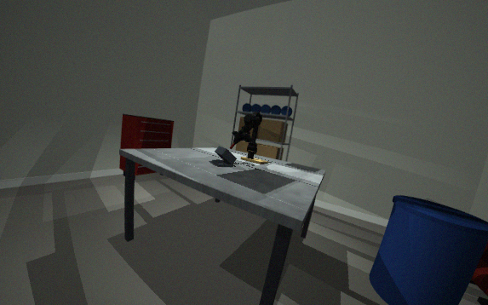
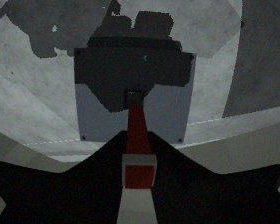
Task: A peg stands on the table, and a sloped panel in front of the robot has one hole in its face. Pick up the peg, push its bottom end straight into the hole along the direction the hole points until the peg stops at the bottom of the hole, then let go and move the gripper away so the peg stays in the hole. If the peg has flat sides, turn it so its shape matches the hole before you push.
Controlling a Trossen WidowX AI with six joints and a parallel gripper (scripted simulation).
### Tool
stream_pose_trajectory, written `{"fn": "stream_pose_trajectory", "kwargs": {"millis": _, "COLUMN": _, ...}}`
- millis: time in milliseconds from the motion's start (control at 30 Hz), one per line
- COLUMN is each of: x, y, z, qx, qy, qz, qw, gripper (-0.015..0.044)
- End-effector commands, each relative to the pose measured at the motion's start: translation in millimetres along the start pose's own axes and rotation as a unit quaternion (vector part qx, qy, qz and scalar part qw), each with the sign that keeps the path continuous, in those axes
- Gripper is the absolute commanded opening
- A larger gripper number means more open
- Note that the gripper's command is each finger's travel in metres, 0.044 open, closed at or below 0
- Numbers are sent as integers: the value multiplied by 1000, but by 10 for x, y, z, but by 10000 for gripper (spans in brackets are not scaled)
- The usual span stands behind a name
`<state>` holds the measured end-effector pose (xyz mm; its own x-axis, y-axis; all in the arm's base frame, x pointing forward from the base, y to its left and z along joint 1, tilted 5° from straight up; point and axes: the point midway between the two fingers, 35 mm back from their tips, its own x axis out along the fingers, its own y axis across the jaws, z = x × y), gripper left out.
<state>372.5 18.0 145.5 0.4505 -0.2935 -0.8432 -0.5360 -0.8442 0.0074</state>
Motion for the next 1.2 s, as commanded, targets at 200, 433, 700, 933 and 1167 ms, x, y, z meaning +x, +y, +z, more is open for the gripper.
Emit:
{"fn": "stream_pose_trajectory", "kwargs": {"millis": 200, "x": 97, "y": 5, "z": 10, "qx": -3, "qy": 0, "qz": 3, "qw": 1000, "gripper": 0}}
{"fn": "stream_pose_trajectory", "kwargs": {"millis": 433, "x": 180, "y": 3, "z": 4, "qx": -3, "qy": 0, "qz": 3, "qw": 1000, "gripper": 0}}
{"fn": "stream_pose_trajectory", "kwargs": {"millis": 700, "x": 256, "y": 11, "z": 20, "qx": -3, "qy": 0, "qz": 3, "qw": 1000, "gripper": 0}}
{"fn": "stream_pose_trajectory", "kwargs": {"millis": 933, "x": 217, "y": 2, "z": -11, "qx": 0, "qy": 5, "qz": 1, "qw": 1000, "gripper": 0}}
{"fn": "stream_pose_trajectory", "kwargs": {"millis": 1167, "x": 217, "y": 2, "z": -11, "qx": 0, "qy": 5, "qz": 1, "qw": 1000, "gripper": 0}}
